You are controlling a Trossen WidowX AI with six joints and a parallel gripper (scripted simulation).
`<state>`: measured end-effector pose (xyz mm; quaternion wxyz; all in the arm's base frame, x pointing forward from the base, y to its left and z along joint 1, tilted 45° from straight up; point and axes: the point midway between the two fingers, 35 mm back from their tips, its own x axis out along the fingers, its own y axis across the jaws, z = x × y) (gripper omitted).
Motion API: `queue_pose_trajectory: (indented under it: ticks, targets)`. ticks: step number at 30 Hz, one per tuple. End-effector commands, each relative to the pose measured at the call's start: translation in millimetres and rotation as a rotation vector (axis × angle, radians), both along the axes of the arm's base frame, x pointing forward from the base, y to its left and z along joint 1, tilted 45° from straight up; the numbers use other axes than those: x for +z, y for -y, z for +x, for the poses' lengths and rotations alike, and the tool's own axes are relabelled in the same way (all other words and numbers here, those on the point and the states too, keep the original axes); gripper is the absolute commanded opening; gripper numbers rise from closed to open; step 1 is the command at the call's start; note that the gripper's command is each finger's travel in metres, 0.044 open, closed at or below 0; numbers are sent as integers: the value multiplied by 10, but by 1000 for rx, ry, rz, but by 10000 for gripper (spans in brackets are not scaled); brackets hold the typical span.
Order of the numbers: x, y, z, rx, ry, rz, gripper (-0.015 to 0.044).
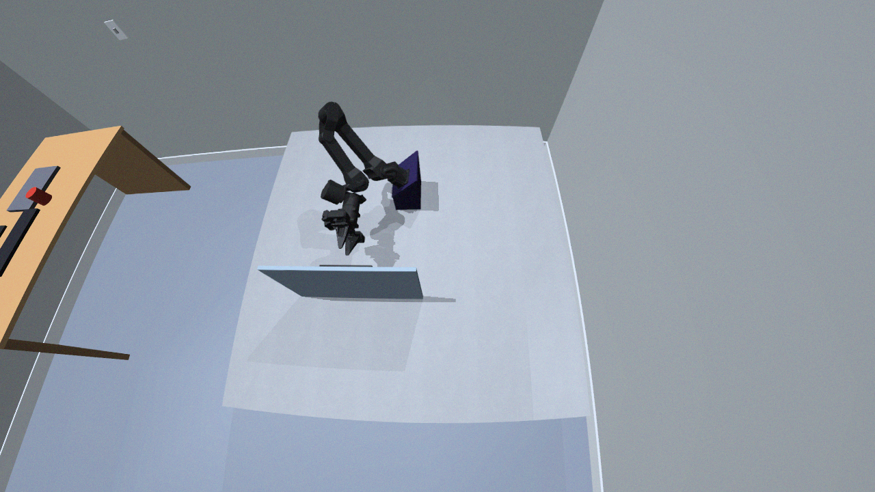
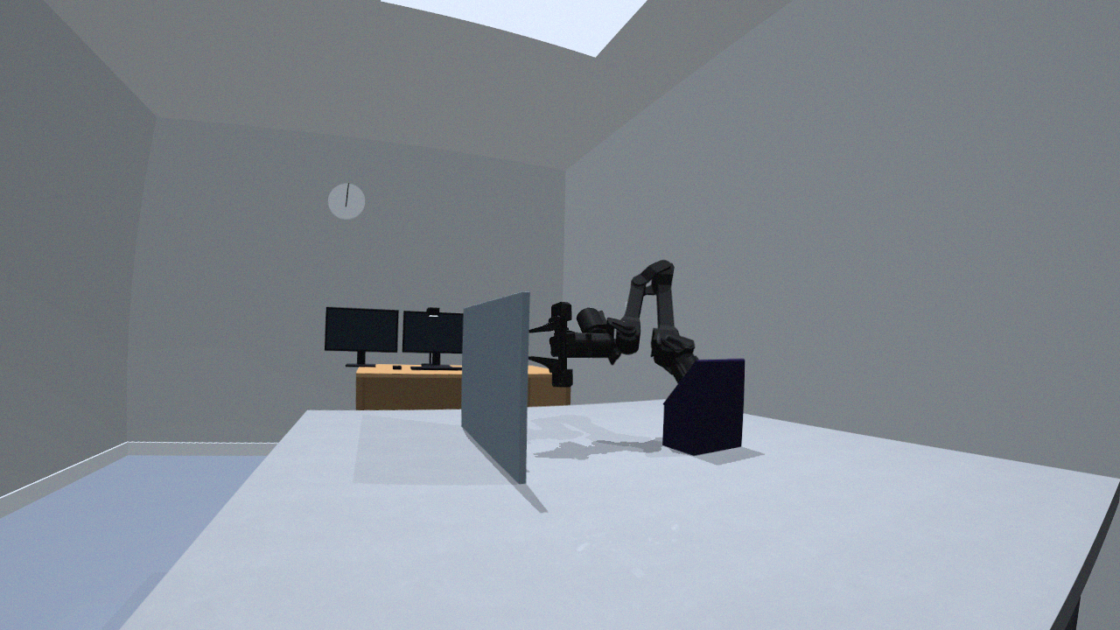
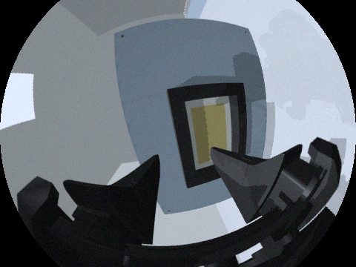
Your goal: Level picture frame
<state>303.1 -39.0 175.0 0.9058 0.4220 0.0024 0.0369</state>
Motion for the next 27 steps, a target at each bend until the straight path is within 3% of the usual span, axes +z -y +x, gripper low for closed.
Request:
queue_pose_trajectory:
  ticks: [1, 9, 27]
  targets:
    - [-112, -6, -331, 7, -11, 59, 260]
    - [-57, 30, -355, 8, -11, 56, 260]
    - [263, -77, -1175, 47, -34, 133, 260]
